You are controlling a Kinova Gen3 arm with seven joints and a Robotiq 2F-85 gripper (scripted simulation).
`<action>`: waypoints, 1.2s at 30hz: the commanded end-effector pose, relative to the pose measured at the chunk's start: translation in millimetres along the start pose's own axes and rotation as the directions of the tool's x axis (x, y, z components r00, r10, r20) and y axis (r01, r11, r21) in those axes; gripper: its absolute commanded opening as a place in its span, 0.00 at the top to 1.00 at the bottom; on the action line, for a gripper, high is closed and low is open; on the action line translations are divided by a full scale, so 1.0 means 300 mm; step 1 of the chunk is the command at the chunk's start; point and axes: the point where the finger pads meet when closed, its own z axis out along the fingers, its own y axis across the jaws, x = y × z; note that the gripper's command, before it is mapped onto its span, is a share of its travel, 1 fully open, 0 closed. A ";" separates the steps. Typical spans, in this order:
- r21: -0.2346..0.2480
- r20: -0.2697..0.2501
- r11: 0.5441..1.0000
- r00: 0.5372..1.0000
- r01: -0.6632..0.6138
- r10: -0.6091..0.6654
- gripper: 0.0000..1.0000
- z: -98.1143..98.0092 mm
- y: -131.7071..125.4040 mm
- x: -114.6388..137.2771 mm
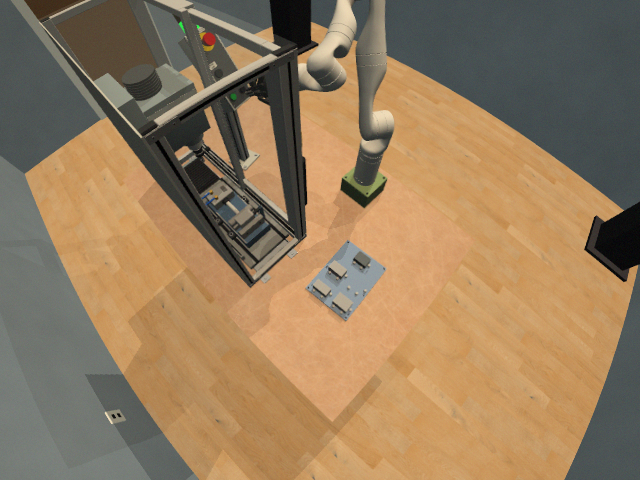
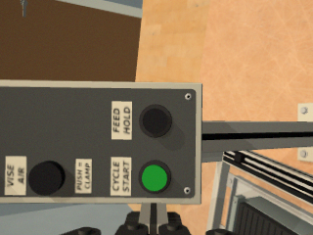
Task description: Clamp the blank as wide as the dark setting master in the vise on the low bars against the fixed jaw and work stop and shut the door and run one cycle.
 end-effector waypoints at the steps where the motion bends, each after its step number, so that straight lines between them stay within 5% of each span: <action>1: -0.001 -0.010 1.000 1.000 0.003 -0.003 0.90 -0.005 -0.002 0.014; 11: -0.001 -0.010 1.000 1.000 0.003 -0.003 0.90 -0.005 -0.002 0.014; 16: 0.229 -0.014 0.973 1.000 -0.008 0.011 0.90 -0.101 -0.174 -0.030; 28: 0.229 -0.014 0.973 1.000 -0.008 0.011 0.90 -0.101 -0.174 -0.030; 33: 0.425 -0.021 0.905 1.000 -0.011 0.022 0.90 -0.193 -0.342 -0.064; 36: 0.425 -0.021 0.905 1.000 -0.011 0.022 0.90 -0.193 -0.342 -0.064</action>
